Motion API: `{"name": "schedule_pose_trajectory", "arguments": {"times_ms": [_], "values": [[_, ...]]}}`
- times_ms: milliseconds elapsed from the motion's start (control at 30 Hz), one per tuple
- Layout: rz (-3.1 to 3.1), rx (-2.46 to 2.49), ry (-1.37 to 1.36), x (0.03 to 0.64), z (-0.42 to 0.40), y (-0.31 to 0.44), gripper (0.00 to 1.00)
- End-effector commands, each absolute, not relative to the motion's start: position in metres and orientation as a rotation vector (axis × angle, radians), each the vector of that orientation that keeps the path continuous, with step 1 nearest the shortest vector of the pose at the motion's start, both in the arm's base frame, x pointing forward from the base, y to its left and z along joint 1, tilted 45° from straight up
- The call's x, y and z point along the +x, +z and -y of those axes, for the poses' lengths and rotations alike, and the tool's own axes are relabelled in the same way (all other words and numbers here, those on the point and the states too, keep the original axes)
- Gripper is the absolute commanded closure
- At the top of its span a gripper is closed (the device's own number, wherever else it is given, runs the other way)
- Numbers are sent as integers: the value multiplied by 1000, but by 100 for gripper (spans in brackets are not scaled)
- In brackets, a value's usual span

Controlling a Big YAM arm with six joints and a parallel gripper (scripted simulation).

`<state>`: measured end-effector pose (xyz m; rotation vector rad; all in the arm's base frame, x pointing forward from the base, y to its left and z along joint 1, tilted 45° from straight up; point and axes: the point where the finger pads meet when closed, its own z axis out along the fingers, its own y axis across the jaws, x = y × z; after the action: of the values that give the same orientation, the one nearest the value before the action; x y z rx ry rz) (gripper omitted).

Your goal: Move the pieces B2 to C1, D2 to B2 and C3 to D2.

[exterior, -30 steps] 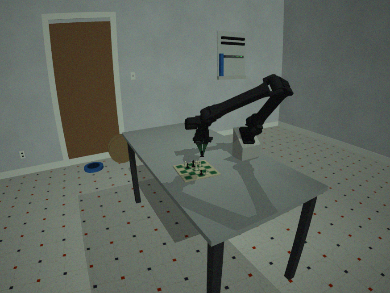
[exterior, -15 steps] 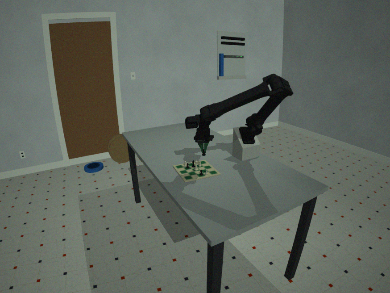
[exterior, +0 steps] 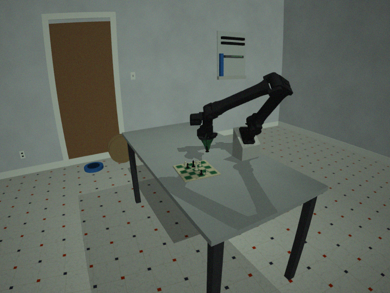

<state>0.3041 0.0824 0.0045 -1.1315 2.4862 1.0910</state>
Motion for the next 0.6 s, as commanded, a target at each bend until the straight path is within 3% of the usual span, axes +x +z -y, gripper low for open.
{"name": "schedule_pose_trajectory", "arguments": {"times_ms": [0, 100, 567], "values": [[-2486, -1134, 1091, 305, -87, 6, 100], [-2458, -1145, 1053, 325, -84, 14, 100], [-2487, -1131, 1100, 300, -108, -19, 100]]}}
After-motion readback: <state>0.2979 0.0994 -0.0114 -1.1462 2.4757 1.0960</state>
